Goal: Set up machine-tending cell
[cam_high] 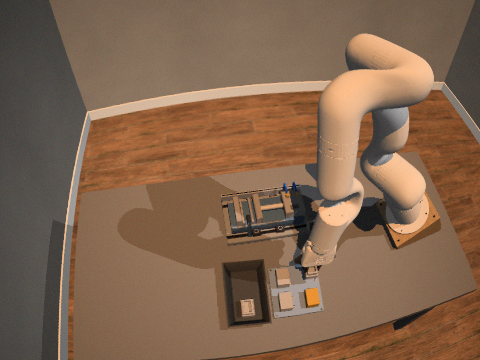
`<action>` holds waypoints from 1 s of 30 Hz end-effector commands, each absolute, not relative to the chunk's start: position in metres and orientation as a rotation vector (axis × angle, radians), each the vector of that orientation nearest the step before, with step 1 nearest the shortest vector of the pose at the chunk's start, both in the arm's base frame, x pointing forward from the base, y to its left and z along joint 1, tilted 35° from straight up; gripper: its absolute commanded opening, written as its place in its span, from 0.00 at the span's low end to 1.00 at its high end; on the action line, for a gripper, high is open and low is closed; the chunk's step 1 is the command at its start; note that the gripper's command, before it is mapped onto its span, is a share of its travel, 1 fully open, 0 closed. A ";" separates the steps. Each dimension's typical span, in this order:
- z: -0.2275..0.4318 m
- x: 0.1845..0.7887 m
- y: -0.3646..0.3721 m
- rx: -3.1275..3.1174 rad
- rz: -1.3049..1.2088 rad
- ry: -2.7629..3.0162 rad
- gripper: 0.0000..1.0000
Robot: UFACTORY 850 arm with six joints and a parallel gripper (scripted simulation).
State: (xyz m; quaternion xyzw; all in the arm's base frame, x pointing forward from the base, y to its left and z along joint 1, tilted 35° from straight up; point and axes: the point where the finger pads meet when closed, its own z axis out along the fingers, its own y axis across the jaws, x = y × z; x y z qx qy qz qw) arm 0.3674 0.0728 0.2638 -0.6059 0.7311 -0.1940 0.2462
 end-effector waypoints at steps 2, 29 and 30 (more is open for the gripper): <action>0.273 0.362 0.073 -1.676 -0.531 2.031 0.00; 0.314 0.333 0.073 -1.676 -0.531 2.031 0.00; 0.315 0.333 0.073 -1.676 -0.531 2.031 0.00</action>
